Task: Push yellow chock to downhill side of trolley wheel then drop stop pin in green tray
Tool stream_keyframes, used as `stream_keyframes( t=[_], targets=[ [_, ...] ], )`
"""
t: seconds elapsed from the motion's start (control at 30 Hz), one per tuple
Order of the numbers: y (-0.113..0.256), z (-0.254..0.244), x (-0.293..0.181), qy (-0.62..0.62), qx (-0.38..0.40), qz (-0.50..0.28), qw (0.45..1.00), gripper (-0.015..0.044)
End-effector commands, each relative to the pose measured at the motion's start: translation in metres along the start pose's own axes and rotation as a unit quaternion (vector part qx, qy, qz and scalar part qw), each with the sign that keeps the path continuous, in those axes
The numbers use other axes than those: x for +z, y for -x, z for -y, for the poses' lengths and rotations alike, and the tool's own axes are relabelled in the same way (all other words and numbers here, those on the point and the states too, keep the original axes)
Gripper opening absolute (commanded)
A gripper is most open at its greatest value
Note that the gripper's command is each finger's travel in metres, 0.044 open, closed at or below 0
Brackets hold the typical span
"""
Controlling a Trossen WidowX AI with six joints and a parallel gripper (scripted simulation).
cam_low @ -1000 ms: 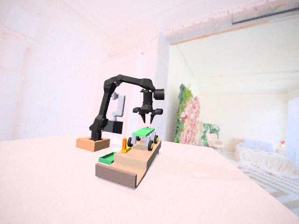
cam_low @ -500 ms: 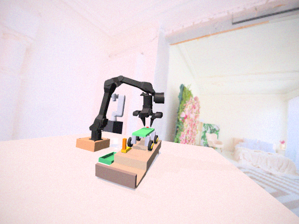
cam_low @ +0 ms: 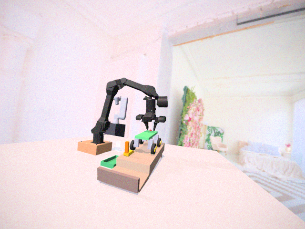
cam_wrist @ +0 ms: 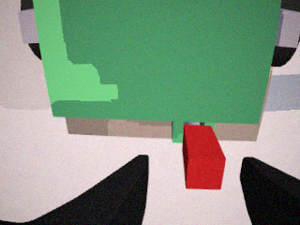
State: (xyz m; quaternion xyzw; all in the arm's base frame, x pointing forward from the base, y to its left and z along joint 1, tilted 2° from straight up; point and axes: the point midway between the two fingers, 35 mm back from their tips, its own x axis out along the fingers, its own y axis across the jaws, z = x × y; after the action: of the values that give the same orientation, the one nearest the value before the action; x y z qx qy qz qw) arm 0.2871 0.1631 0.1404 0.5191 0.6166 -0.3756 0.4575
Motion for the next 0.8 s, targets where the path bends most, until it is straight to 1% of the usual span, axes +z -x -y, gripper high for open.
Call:
stream_keyframes(
  t=[0.0,0.57,0.73,0.77],
  targets=[
    [-0.009,0.001,0.0,-0.003,-0.005,-0.001,1.0,0.019],
    [-0.032,0.003,0.0,-0.003,-0.005,-0.002,1.0,0.019],
    [-0.034,0.003,0.0,-0.003,-0.005,-0.002,1.0,0.019],
    [-0.03,0.001,0.0,0.0,-0.002,-0.001,1.0,0.0164]
  ],
)
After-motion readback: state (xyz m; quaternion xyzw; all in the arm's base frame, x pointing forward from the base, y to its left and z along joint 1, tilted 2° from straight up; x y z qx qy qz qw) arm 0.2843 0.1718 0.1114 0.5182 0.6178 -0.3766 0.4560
